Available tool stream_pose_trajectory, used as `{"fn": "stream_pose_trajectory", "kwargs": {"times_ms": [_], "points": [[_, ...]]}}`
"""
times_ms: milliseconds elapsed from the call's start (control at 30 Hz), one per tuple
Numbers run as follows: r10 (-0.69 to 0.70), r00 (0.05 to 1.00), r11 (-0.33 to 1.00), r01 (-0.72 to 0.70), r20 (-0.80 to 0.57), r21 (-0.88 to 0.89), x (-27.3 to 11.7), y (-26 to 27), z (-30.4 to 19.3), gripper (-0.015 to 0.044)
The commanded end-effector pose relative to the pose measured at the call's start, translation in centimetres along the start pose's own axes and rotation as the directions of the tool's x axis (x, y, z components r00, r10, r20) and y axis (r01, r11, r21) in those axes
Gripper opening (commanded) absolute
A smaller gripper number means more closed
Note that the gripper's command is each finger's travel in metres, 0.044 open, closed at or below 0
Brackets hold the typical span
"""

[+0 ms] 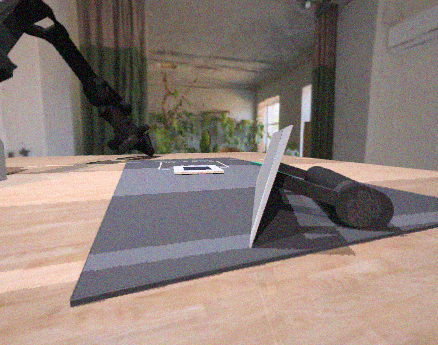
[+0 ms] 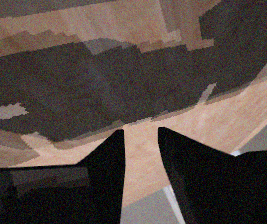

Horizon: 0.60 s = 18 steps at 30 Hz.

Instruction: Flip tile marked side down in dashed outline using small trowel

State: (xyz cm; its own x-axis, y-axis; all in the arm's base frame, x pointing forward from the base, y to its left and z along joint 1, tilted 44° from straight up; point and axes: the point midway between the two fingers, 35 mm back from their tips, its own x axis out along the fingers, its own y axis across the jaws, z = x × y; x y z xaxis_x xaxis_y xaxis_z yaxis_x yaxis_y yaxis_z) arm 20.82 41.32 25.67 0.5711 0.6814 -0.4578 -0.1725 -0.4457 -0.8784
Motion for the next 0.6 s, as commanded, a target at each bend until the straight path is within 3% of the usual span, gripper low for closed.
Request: {"fn": "stream_pose_trajectory", "kwargs": {"times_ms": [0,567], "points": [[0.069,0.997,0.995,-0.067,-0.018,0.077,1.8,1.2,-2.2,0.0100],[0.242,0.963,0.944,-0.207,-0.115,0.258,5.7,6.0,-10.1,0.0100]]}}
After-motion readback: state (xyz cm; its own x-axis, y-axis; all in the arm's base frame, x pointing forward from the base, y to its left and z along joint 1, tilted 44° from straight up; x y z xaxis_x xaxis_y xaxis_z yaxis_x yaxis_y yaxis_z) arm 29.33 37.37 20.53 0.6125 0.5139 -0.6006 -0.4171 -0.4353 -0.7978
